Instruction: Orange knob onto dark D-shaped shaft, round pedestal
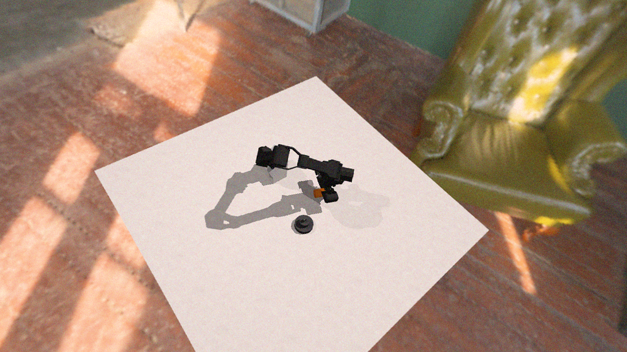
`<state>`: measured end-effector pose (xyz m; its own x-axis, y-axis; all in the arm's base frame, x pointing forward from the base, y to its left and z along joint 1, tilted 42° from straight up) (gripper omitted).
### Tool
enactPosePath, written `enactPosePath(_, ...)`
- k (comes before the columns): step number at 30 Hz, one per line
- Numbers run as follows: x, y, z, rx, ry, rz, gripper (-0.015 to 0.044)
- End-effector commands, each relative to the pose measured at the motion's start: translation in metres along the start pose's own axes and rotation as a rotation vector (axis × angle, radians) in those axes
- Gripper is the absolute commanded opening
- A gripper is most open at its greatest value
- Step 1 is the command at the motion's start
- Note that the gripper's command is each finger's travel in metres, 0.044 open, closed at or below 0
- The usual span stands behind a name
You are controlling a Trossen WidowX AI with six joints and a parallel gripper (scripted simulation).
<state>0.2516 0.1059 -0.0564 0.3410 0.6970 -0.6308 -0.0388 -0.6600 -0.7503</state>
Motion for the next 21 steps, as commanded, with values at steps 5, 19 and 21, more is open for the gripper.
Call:
enactPosePath(5,-0.004,-0.001,0.000,-0.003,-0.001,-0.029,0.0180)
enactPosePath(19,-0.036,-0.007,0.004,-0.025,-0.002,-0.256,0.0180)
enactPosePath(21,-0.040,-0.007,0.004,-0.028,-0.002,-0.286,0.0180)
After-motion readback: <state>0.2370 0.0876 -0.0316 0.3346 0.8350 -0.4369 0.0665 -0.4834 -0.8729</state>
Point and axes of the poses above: the point midway between the two fingers, 35 mm back from their tips, its own y axis out along the fingers, its own z axis across the jaws, x = y × z, the point moved 9 cm from there along -y, back along the fingers, and after that the axes turned 6 degrees about -y, right-handed, at the moved point
